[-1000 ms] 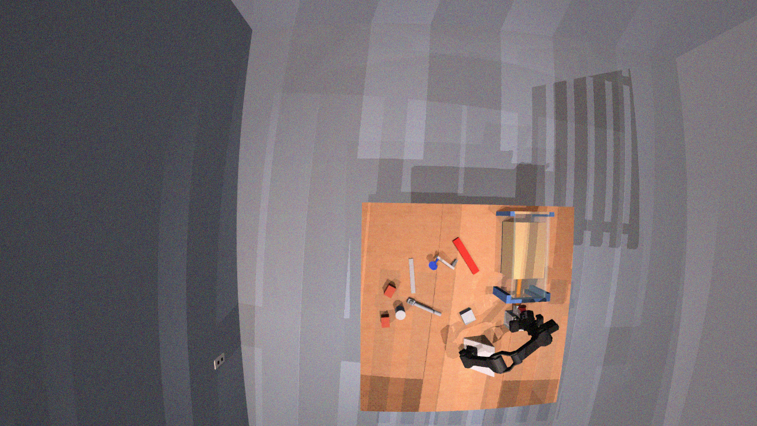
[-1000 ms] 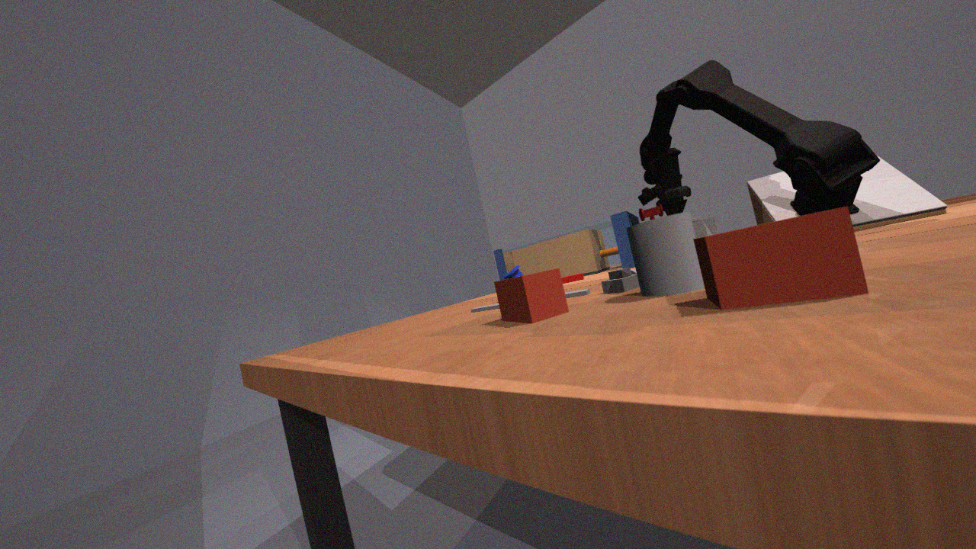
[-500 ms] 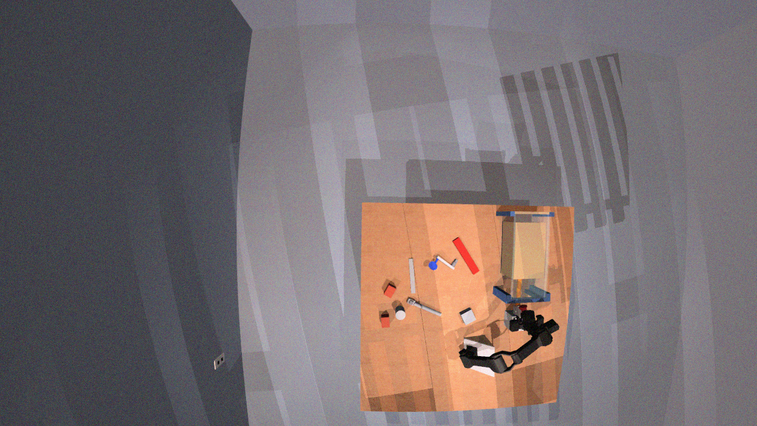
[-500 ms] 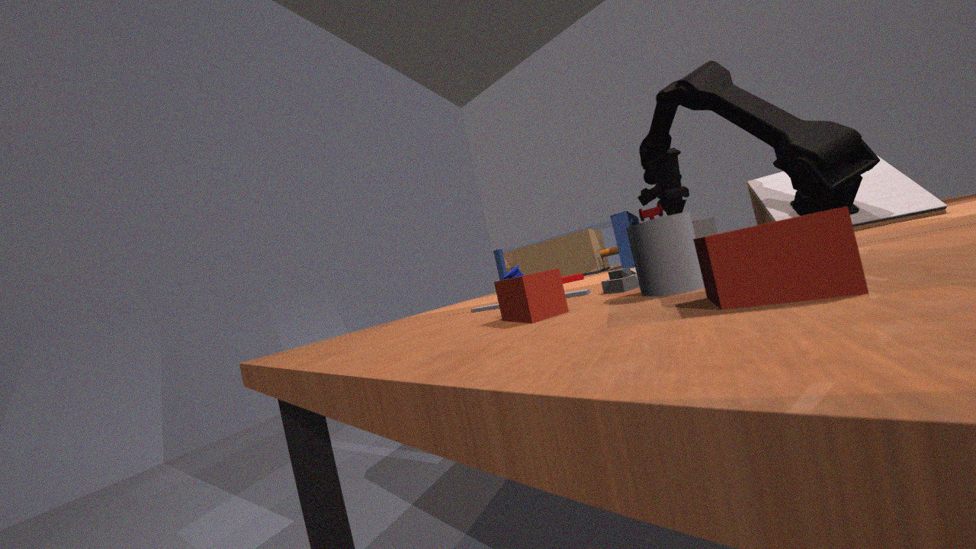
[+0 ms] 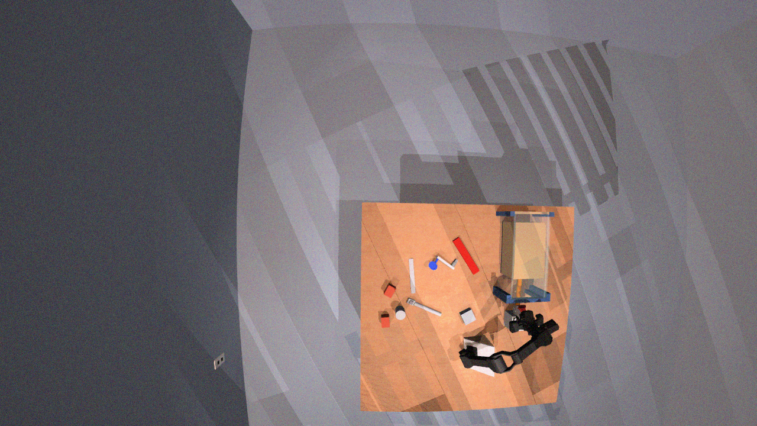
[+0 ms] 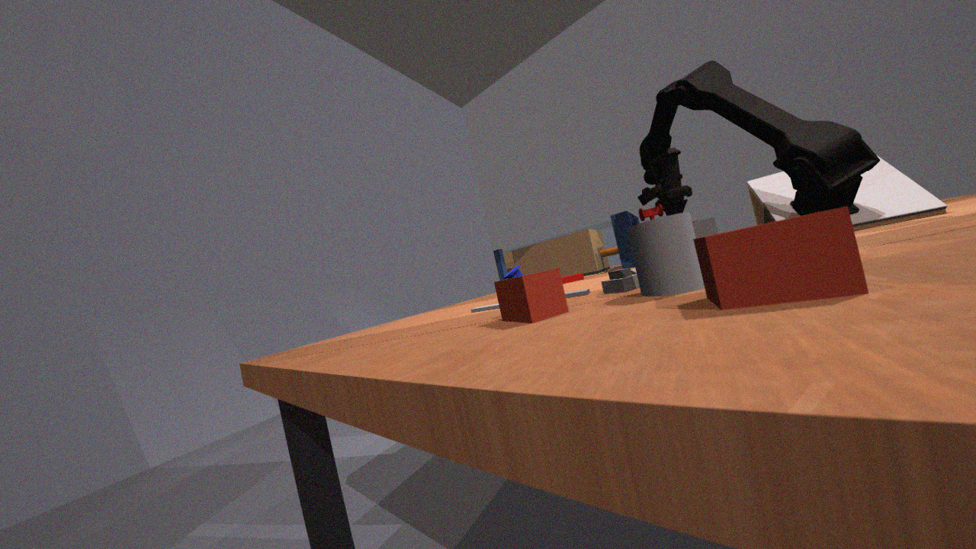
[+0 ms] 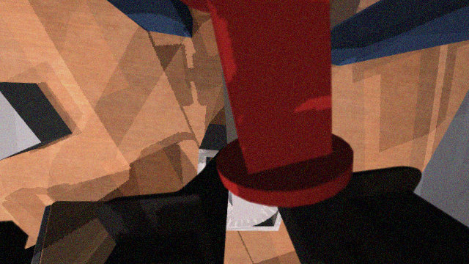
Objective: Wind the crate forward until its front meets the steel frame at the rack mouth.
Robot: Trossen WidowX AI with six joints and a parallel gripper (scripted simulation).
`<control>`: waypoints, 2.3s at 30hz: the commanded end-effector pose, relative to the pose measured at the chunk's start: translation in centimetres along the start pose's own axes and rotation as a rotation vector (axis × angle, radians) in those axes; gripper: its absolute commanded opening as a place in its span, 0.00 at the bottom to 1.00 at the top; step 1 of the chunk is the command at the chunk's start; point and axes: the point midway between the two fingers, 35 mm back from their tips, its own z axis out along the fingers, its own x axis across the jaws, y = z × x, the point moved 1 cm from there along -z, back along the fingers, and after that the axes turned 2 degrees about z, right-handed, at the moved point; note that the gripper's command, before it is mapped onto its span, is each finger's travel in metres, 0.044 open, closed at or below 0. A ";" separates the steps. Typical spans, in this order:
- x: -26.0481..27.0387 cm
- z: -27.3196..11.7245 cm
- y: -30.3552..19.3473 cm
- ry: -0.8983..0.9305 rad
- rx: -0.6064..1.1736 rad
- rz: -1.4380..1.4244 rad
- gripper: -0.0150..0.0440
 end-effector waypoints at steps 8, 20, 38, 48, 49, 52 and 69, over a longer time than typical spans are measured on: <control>0.3 0.4 -0.1 0.009 0.007 -0.071 0.25; 0.1 0.4 -0.1 0.005 0.007 -0.032 0.25; 0.0 0.0 0.0 0.000 -0.002 0.012 0.39; 0.0 0.0 0.0 0.000 -0.002 0.012 0.83; 0.0 0.0 0.0 0.000 -0.002 0.012 0.88; 0.0 0.0 0.0 0.000 -0.002 0.012 1.00; 0.3 -12.8 0.7 -0.123 0.017 0.011 1.00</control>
